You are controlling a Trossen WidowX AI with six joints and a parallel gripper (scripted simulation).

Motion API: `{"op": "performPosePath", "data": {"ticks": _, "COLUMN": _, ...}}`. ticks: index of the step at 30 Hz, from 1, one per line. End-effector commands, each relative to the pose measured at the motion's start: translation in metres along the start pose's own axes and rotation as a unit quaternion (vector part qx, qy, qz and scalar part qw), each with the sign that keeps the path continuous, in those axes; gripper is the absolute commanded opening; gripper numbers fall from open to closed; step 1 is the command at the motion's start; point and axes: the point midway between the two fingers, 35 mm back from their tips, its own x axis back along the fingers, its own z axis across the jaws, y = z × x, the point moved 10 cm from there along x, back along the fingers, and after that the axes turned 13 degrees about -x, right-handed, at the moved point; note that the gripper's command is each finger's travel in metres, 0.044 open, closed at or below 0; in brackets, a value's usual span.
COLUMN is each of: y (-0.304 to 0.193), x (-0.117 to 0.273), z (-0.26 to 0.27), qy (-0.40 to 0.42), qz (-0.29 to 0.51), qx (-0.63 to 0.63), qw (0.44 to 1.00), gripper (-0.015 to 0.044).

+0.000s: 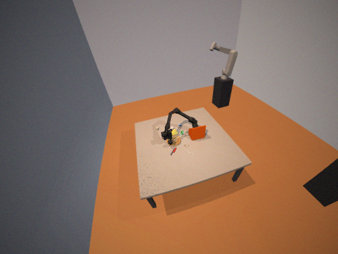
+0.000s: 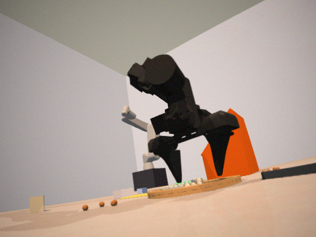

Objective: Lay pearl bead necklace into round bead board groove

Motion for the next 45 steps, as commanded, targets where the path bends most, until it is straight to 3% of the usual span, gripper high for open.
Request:
{"op": "performPosePath", "data": {"ticks": 1, "y": 0.001, "x": 0.001, "z": 0.0, "qy": 0.001, "qz": -0.001, "qx": -0.002, "qw": 1.0, "gripper": 0.044}}
{"op": "performPosePath", "data": {"ticks": 5, "y": 0.001, "x": 0.001, "z": 0.0, "qy": 0.001, "qz": -0.001, "qx": -0.002, "qw": 1.0, "gripper": 0.044}}
{"op": "performPosePath", "data": {"ticks": 7, "y": 0.0, "x": 0.005, "z": -0.001, "qy": 0.001, "qz": -0.001, "qx": 0.03, "qw": 1.0, "gripper": 0.0387}}
{"op": "performPosePath", "data": {"ticks": 12, "y": -0.007, "x": 0.03, "z": -0.007, "qy": 0.001, "qz": -0.001, "qx": 0.262, "qw": 0.965, "gripper": 0.0256}}
{"op": "performPosePath", "data": {"ticks": 17, "y": -0.008, "x": 0.033, "z": -0.007, "qy": 0.001, "qz": -0.001, "qx": 0.293, "qw": 0.956, "gripper": 0.0125}}
{"op": "performPosePath", "data": {"ticks": 45, "y": -0.007, "x": 0.008, "z": -0.007, "qy": 0.001, "qz": -0.002, "qx": 0.291, "qw": 0.957, "gripper": 0.012}}
